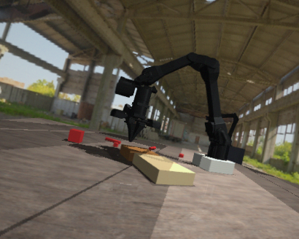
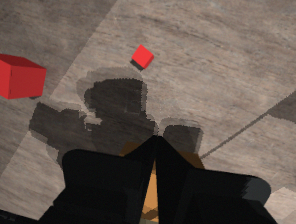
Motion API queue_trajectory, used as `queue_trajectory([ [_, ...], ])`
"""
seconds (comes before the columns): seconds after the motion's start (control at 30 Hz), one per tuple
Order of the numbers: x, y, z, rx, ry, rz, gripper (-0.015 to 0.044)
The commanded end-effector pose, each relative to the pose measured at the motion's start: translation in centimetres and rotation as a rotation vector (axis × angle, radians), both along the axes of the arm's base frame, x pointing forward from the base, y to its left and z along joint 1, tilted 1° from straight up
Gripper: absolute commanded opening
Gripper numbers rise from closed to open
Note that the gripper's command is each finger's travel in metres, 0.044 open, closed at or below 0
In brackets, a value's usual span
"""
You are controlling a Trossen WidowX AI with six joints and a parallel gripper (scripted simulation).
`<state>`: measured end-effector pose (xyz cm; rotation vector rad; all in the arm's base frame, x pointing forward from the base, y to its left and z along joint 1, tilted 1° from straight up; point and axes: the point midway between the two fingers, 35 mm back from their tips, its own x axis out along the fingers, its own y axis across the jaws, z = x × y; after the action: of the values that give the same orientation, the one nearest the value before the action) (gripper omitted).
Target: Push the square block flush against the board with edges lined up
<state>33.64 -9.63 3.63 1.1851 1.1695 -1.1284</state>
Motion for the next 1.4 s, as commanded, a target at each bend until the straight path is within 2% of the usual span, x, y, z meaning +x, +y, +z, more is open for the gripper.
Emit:
queue_trajectory([
  [0.0,-0.6,0.2,-3.2,0.014,0.032,-0.012,0.0],
  [1.1,-0.5,3.8,-3.2,0.017,0.032,-0.012,0.0],
  [1.37,-0.4,3.0,-3.2,0.016,0.032,-0.012,0.0],
])
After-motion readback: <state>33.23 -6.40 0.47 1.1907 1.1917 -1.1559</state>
